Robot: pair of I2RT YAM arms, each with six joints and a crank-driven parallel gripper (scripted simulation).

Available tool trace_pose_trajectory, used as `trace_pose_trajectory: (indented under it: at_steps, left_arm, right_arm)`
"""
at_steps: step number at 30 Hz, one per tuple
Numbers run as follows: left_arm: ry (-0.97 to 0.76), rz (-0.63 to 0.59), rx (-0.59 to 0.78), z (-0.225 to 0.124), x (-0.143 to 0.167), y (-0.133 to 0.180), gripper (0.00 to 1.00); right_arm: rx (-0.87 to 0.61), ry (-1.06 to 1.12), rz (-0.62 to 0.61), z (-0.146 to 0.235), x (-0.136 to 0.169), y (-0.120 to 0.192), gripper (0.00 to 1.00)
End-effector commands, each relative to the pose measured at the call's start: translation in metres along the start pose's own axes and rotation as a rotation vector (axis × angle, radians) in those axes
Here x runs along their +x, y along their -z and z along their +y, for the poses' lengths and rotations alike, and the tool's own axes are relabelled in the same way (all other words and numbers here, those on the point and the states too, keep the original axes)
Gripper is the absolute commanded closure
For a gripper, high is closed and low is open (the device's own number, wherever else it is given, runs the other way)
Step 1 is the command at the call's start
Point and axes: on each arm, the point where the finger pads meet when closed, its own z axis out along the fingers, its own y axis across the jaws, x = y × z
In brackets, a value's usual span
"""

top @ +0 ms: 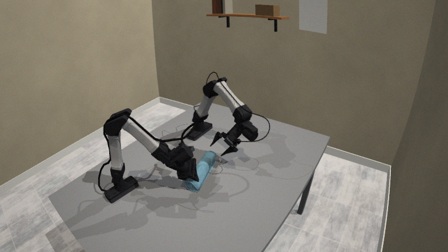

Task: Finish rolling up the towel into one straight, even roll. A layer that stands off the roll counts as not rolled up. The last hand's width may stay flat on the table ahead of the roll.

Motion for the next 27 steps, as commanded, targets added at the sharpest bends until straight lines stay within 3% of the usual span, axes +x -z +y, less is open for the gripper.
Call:
trace_pose_trajectory:
  at_steps: [1, 11, 27]
  left_arm:
    - [-0.003, 0.036, 0.027, -0.0041, 0.0043, 0.0097, 0.15]
    - [-0.003, 0.036, 0.027, -0.0041, 0.0043, 0.0104, 0.15]
    - [-0.003, 0.036, 0.027, -0.0041, 0.0043, 0.0104, 0.15]
  right_arm:
    - [0.024, 0.006, -0.009, -0.0113, -0.0043, -0.0021, 0.5]
    - [-0.016, -0.027, -0.008, -0.0114, -0.0046, -0.0017, 0.5]
    - [-0.271, -0.234, 0.0, -0.0126, -0.0067, 0.0008, 0.5]
